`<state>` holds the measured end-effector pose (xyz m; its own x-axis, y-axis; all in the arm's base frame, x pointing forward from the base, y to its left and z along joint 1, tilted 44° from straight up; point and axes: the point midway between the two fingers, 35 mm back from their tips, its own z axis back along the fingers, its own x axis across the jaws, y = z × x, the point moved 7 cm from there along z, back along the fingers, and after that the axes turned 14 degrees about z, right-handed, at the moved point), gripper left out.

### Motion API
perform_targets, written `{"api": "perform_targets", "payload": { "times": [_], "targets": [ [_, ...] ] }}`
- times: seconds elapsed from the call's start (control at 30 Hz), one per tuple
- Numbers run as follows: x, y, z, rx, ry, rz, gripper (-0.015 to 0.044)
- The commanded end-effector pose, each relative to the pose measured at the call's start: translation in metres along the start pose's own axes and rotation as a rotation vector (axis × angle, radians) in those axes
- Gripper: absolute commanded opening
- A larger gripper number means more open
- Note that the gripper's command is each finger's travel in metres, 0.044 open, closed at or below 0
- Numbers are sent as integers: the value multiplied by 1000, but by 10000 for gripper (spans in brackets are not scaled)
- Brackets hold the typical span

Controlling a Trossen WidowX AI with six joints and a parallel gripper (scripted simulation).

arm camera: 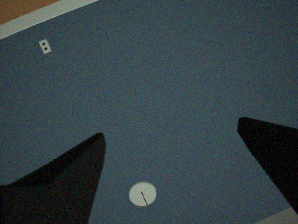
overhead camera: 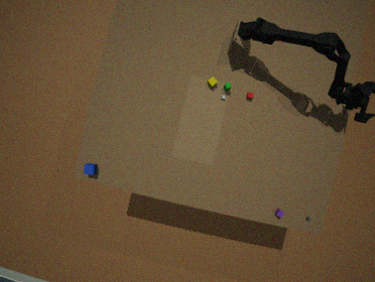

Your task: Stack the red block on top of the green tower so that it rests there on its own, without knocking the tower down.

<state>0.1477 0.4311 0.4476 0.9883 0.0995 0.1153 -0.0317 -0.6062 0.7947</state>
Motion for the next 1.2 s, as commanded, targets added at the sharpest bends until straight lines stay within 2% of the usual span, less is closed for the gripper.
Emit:
{"api": "perform_targets", "payload": {
  "times": [0.0, 0.33, 0.63, 0.9, 1.03, 1.17],
  "targets": [
    [32, -18, 26, -136, -102, -198, 440],
    [101, -49, 116, -365, -500, -805, 440],
    [135, -63, 216, -366, -968, -1377, 440],
    [140, -65, 311, -148, -1444, -1879, 440],
    [133, -63, 357, 61, -1686, -2111, 440],
    [119, -58, 400, 343, -1914, -2323, 440]
  ]
}}
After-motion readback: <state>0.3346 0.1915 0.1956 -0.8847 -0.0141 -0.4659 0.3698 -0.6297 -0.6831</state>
